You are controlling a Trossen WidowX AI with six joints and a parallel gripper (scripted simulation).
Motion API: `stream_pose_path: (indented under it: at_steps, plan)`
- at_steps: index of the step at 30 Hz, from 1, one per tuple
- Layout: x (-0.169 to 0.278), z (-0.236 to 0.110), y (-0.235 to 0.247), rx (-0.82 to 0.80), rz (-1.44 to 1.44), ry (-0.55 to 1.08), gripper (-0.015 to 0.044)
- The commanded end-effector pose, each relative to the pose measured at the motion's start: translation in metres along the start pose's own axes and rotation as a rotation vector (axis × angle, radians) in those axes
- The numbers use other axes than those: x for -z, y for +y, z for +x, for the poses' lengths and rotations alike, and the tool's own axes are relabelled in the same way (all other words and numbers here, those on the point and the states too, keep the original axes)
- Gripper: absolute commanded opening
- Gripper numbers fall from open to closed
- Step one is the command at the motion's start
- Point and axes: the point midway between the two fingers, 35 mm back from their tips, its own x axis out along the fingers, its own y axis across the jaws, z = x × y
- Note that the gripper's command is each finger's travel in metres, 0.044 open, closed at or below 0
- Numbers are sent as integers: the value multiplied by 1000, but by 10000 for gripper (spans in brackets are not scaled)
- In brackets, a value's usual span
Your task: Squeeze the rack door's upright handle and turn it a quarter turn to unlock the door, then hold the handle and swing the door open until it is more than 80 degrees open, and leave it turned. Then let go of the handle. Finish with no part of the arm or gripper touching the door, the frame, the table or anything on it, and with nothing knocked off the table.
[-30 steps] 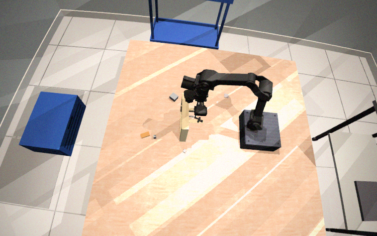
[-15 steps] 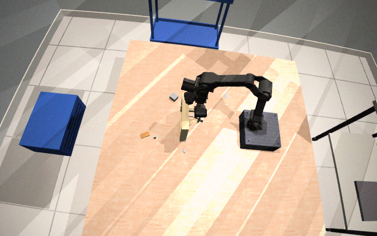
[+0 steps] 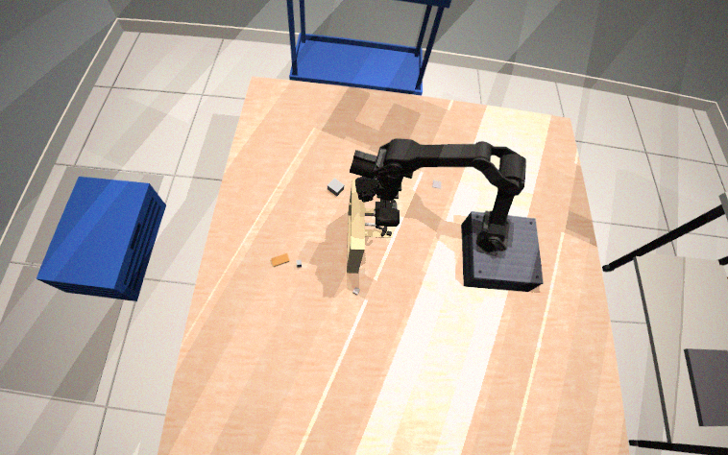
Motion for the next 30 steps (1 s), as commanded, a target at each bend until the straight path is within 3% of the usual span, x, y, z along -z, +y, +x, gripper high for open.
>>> stream_pose_path:
  at_steps: [1,5,30]
  plan:
    - [0,1,0,1,-2,2,19]
    - [0,1,0,1,71,2,19]
    - [0,1,0,2,1303,1,19]
